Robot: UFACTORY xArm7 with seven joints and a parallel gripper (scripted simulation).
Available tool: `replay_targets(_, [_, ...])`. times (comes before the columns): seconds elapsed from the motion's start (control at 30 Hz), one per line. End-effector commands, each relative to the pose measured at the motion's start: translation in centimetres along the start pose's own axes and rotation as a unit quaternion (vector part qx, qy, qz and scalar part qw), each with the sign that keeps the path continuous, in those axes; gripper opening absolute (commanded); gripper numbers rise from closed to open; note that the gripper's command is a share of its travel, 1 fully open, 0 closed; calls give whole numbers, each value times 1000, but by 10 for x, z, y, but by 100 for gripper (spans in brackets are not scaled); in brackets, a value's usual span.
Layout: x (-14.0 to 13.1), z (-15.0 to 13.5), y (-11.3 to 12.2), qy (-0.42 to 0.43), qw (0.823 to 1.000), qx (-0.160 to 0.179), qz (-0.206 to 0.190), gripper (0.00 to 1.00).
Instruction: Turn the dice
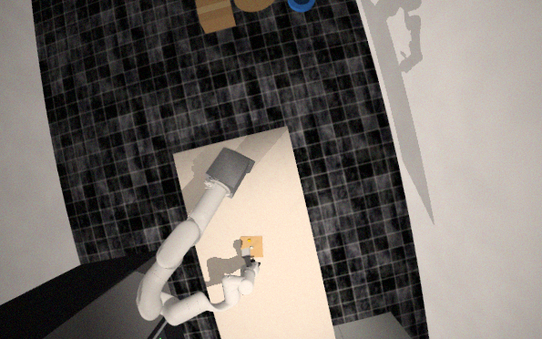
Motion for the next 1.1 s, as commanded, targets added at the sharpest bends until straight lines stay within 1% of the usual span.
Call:
replay_targets(0.0, [-1,1,1,-2,1000,-1,-1,11])
replay_targets(0.3, [-1,1,0,-2,1000,-1,-1,11])
replay_targets(0.53, [-1,1,-7,-2,1000,0,-1,11])
replay_targets(0.7, [-1,2,-25,-2,1000,0,-1,11])
replay_targets(1.03, [-1,2,-73,-2,1000,0,-1,11])
replay_targets(1.07, [-1,2,-73,-2,1000,0,-1,11])
Point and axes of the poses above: the point where the finger pads meet when closed, its own y axis back along the fingers, its own z axis across the jaws, x = y × z, the point moved 2 cm from there along y, back along the fingers, and after that the axes turned 12 degrees about -y, right-handed, at the moved point
